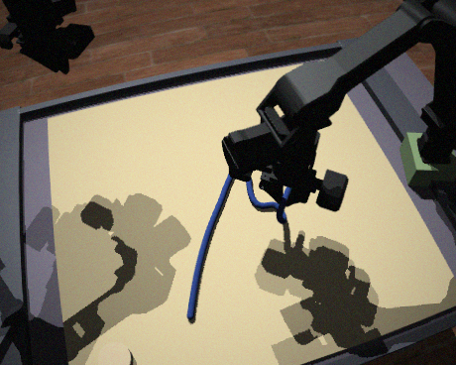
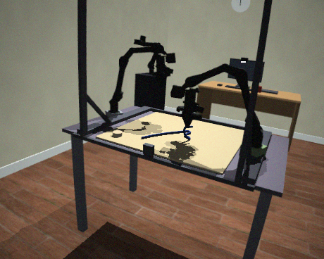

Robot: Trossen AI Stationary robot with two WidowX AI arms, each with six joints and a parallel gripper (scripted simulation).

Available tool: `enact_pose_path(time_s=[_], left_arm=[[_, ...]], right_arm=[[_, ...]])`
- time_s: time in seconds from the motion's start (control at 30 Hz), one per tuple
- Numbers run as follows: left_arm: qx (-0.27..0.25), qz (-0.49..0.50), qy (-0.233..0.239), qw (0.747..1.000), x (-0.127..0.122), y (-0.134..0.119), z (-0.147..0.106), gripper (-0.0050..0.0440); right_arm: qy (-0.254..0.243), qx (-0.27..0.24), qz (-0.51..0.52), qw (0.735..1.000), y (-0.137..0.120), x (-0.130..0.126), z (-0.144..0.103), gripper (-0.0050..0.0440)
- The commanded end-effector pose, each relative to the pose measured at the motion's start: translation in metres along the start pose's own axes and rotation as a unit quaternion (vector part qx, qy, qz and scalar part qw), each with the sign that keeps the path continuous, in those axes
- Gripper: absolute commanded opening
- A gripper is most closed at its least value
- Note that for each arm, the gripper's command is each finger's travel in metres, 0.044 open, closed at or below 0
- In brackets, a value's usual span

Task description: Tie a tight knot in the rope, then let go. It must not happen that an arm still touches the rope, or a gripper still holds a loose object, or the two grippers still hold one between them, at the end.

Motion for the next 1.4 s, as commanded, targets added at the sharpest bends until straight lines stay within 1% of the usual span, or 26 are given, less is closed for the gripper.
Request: enact_pose_path(time_s=[0.0, 0.1, 0.27, 0.4, 0.67, 0.77, 0.87, 1.0, 1.23, 1.37], left_arm=[[-0.010, -0.001, -0.005, 1.000, 0.000, -0.002, -0.007, 0.0100], [-0.010, -0.001, -0.005, 1.000, 0.000, -0.002, -0.007, 0.0100], [-0.010, -0.001, -0.005, 1.000, 0.000, -0.002, -0.007, 0.0100], [-0.010, -0.001, -0.005, 1.000, 0.000, -0.002, -0.007, 0.0100], [-0.010, -0.001, -0.005, 1.000, 0.000, -0.002, -0.007, 0.0100], [-0.010, -0.001, -0.005, 1.000, 0.000, -0.002, -0.007, 0.0100], [-0.010, -0.001, -0.005, 1.000, 0.000, -0.002, -0.007, 0.0100], [-0.010, -0.001, -0.005, 1.000, 0.000, -0.002, -0.007, 0.0100], [-0.010, -0.001, -0.005, 1.000, 0.000, -0.002, -0.007, 0.0100], [-0.010, -0.001, -0.005, 1.000, 0.000, -0.002, -0.007, 0.0100]], right_arm=[[0.010, 0.015, -0.001, 1.000, -0.003, 0.011, -0.004, 0.0045], [0.011, 0.014, -0.001, 1.000, -0.004, 0.023, 0.003, 0.0045], [0.011, 0.014, -0.001, 1.000, -0.005, 0.031, 0.007, 0.0045], [0.012, 0.014, -0.001, 1.000, -0.007, 0.047, 0.017, 0.0045], [0.013, 0.016, -0.001, 1.000, -0.007, 0.050, 0.019, 0.0045], [0.028, 0.033, 0.002, 0.999, -0.004, 0.050, 0.022, 0.0045], [0.062, 0.069, 0.009, 0.996, 0.002, 0.051, 0.029, 0.0045], [0.095, 0.103, 0.015, 0.990, 0.008, 0.050, 0.035, 0.0045], [0.104, 0.113, 0.017, 0.988, 0.010, 0.050, 0.037, 0.0045], [0.133, 0.144, 0.023, 0.980, 0.014, 0.051, 0.046, 0.0045]])
Point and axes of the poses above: on each arm, the point midway between the two fingers, 35 mm back from their tips, its own z axis out along the fingers, its own x axis across the jaws, y = z × x, the point moved 9 cm from there along -z, back along the fingers, and after that the axes turned 6 degrees about z, right-handed, at the moved point
